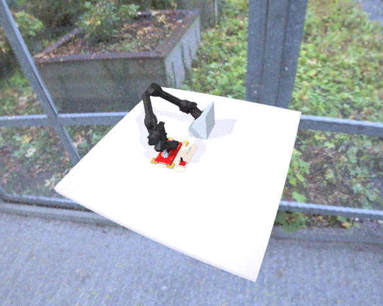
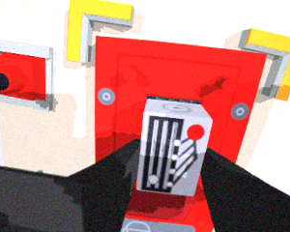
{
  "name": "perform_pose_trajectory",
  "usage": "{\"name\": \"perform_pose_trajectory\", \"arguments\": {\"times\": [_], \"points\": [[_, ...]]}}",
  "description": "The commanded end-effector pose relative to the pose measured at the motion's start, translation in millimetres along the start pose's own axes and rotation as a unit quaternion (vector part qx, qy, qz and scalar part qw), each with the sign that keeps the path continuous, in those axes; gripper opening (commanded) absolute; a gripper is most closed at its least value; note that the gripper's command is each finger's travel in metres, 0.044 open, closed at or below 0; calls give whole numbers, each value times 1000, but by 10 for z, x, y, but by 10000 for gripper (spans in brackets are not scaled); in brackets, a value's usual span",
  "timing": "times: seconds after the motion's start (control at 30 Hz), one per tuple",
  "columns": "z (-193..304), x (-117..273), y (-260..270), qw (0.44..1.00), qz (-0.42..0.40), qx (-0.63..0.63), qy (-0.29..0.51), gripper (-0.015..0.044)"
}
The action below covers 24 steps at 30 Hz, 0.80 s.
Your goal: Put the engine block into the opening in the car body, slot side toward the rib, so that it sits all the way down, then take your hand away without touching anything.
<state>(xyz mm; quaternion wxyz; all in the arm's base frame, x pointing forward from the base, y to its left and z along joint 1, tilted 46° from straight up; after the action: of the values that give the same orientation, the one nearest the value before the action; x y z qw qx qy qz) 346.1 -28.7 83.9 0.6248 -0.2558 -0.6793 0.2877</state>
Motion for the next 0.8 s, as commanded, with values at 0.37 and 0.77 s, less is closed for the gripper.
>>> {"name": "perform_pose_trajectory", "arguments": {"times": [0.37, 0.77], "points": [[0, -28, -1, 1000, 2, 2, 0, 158], [1, -43, 0, 1000, 2, 2, 0, 158]]}}
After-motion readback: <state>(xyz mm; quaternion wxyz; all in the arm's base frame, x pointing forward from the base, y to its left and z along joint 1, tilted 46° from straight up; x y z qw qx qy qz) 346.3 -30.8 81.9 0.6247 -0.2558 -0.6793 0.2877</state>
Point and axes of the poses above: the point midway between the two fingers, 35 mm back from their tips, its own x axis back along the fingers, its own y axis across the jaws, z = x × y, the point moved 4 cm from there along x, back along the fingers, and after that the axes turned 5 degrees about -x, right-handed, at the moved point
